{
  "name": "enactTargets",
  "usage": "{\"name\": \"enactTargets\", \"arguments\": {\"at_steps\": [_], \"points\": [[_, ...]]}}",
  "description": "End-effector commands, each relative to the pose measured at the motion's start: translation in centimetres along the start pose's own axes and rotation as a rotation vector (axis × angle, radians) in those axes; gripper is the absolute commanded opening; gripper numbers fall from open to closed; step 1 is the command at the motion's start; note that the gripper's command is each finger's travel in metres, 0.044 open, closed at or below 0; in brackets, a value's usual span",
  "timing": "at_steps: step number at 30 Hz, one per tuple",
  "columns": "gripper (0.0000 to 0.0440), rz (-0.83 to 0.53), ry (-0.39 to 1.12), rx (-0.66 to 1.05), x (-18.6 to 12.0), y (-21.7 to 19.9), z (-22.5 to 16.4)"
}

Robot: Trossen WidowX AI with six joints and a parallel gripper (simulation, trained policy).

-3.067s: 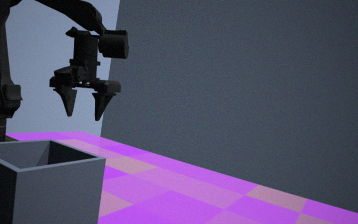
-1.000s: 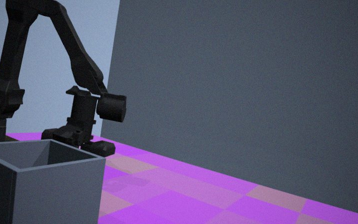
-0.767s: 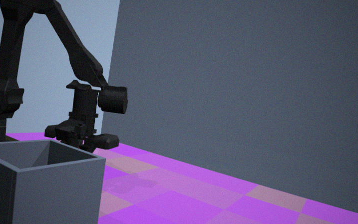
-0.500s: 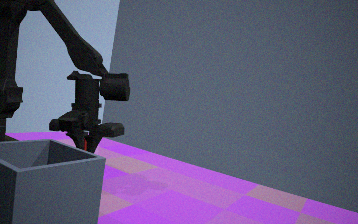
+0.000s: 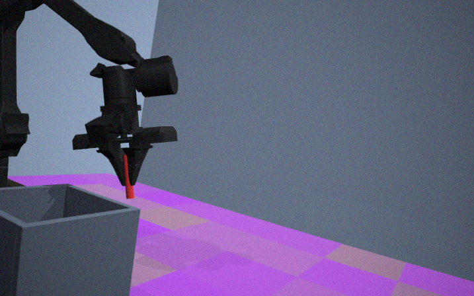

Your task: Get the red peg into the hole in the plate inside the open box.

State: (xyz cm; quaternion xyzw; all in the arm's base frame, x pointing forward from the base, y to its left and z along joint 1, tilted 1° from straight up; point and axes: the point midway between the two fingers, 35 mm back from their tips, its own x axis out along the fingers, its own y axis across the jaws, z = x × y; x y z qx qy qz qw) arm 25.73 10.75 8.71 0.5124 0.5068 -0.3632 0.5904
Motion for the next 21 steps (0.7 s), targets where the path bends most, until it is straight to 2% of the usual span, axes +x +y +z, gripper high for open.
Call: {"name": "enactTargets", "arguments": {"at_steps": [1,10,21], "points": [[0.0000,0.029,-0.017,-0.011,-1.6,0.9,1.0],[0.0000,0.039,-0.069,-0.012,-4.5,2.1,4.3],[0.0000,0.011,-0.130,0.007,-5.6,2.1,8.5]]}}
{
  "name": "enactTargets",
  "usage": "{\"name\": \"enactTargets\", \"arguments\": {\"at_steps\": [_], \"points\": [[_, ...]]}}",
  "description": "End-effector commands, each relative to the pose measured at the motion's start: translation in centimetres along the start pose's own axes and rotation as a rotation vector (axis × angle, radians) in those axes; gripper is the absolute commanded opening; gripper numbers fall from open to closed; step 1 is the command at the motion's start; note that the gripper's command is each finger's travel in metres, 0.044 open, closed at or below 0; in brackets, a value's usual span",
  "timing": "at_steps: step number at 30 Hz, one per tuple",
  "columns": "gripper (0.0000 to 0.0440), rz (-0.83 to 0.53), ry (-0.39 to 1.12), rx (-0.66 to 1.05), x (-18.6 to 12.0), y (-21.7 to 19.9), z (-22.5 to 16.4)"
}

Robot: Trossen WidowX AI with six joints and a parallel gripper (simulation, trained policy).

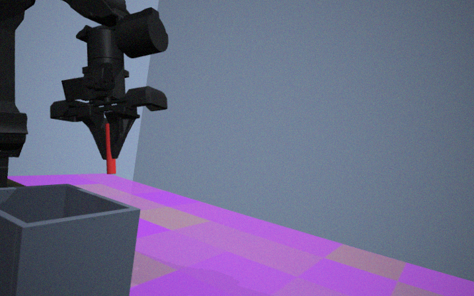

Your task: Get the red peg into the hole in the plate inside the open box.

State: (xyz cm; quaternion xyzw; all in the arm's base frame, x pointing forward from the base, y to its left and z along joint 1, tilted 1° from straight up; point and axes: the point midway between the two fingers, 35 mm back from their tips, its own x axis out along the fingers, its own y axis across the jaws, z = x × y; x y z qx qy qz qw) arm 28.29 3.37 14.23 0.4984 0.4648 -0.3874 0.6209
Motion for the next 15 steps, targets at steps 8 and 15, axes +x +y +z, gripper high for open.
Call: {"name": "enactTargets", "arguments": {"at_steps": [8,15], "points": [[0.0000,-0.047,-0.035,0.008,0.3,-0.3,3.5],[0.0000,-0.075,-0.040,0.012,0.8,-0.4,5.4]]}}
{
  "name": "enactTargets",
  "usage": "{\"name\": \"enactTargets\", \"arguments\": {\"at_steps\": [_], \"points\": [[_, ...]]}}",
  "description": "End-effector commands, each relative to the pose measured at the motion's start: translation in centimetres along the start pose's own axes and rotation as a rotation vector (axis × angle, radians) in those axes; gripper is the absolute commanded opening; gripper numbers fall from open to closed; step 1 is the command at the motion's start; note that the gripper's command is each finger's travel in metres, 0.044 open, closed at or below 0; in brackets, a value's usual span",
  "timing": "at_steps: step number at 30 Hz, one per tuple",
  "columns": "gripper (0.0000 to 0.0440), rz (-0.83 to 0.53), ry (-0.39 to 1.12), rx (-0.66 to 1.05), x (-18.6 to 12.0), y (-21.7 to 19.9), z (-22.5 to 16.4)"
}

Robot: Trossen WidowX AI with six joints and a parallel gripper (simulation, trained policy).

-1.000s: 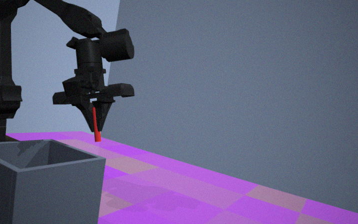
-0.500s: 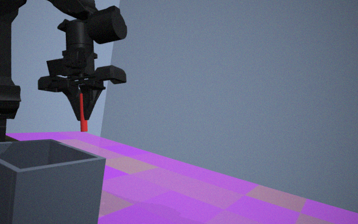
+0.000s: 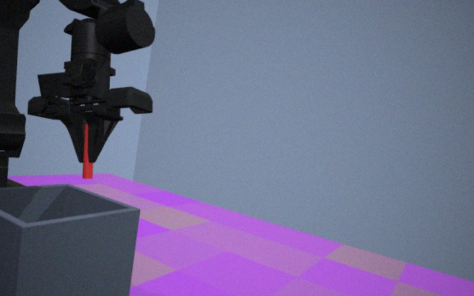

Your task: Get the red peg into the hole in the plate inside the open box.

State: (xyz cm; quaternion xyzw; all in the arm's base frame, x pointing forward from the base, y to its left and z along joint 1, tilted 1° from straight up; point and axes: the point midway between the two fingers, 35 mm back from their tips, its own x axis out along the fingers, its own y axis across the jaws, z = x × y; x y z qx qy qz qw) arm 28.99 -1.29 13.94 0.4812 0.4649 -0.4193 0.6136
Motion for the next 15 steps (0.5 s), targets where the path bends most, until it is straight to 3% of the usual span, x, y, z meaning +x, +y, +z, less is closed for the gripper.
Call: {"name": "enactTargets", "arguments": {"at_steps": [1,15], "points": [[0.0000,-0.017,-0.002,-0.003,0.4,0.0,0.9],[0.0000,-0.065,0.006,-0.004,2.6,-0.2,4.0]]}}
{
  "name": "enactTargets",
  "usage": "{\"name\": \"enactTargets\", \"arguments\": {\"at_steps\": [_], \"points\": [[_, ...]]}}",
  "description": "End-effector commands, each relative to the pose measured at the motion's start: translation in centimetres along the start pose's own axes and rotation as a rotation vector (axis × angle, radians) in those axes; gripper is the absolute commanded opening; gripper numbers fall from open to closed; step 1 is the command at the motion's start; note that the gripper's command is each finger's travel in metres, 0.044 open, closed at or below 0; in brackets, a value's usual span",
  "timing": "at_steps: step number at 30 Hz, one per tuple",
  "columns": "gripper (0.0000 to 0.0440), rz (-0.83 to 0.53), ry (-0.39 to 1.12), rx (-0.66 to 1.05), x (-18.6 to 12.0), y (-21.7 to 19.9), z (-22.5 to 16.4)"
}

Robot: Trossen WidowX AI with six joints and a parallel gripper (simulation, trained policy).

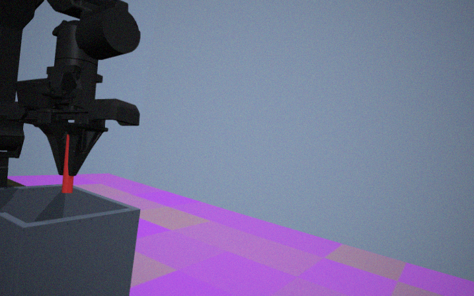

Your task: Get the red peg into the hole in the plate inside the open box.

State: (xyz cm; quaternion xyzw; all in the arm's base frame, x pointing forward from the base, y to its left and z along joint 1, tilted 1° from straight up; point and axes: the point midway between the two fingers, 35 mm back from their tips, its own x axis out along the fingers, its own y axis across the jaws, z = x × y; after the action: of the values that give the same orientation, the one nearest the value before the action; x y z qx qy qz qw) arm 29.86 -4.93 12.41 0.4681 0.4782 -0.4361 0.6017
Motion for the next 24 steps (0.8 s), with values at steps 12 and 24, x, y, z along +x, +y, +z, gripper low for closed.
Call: {"name": "enactTargets", "arguments": {"at_steps": [12,24], "points": [[0.0000,-0.027,0.027,-0.002,3.8,0.0,2.0],[0.0000,-0.031,0.046,-0.027,6.6,0.2,3.0]]}}
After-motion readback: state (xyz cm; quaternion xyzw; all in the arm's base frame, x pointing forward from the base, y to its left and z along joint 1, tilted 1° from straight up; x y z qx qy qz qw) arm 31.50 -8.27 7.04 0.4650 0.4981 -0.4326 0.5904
